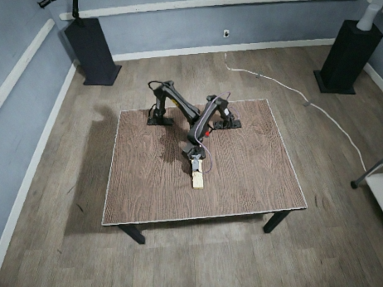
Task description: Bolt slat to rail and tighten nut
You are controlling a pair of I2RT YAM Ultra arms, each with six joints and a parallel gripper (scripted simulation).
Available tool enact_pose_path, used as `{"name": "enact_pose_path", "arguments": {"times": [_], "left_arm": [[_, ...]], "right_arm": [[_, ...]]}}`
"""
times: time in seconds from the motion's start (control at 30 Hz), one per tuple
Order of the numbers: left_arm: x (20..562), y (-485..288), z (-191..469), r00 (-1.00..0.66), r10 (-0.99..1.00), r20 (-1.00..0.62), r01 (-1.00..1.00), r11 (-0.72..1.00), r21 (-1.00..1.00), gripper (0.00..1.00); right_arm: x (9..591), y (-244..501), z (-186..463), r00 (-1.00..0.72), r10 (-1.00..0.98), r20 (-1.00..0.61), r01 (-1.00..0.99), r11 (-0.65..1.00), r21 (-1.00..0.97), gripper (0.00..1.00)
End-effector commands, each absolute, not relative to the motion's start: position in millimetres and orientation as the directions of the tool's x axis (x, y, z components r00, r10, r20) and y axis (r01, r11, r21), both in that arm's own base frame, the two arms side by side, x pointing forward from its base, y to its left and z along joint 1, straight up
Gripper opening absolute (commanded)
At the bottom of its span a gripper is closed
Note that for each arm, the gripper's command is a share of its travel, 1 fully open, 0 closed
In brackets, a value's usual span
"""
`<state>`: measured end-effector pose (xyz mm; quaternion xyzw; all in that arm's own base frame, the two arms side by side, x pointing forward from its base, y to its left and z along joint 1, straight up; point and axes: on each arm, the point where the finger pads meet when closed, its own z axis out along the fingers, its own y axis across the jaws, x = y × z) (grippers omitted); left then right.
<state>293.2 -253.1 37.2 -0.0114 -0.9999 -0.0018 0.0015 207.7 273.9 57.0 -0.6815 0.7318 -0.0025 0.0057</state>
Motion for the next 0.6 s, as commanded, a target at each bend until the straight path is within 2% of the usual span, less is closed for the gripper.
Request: {"name": "enact_pose_path", "arguments": {"times": [0.0, 0.07, 0.1, 0.27, 0.57], "left_arm": [[295.2, -254.7, 41.8, -1.0, 0.023, -0.008, 0.023, 1.0, -0.005, 0.72], [295.2, -254.7, 41.8, -1.0, 0.023, -0.008, 0.023, 1.0, -0.005, 0.72], [295.2, -254.7, 41.8, -1.0, 0.023, -0.008, 0.023, 1.0, -0.005, 0.72], [295.2, -254.7, 41.8, -1.0, 0.023, -0.008, 0.023, 1.0, -0.005, 0.72], [295.2, -254.7, 41.8, -1.0, 0.023, -0.008, 0.023, 1.0, -0.005, 0.72]], "right_arm": [[208.5, 275.4, 66.7, 0.206, -0.978, -0.009, -0.978, -0.206, -0.014, 0.34], [208.5, 275.4, 66.7, 0.206, -0.978, -0.009, -0.978, -0.206, -0.014, 0.34], [208.5, 275.4, 66.7, 0.318, -0.948, -0.007, -0.948, -0.317, -0.014, 0.34], [208.6, 275.3, 66.9, 0.518, -0.855, -0.004, -0.855, -0.518, -0.011, 0.34], [208.6, 275.3, 66.9, 0.524, -0.852, -0.004, -0.852, -0.524, -0.01, 0.34]]}}
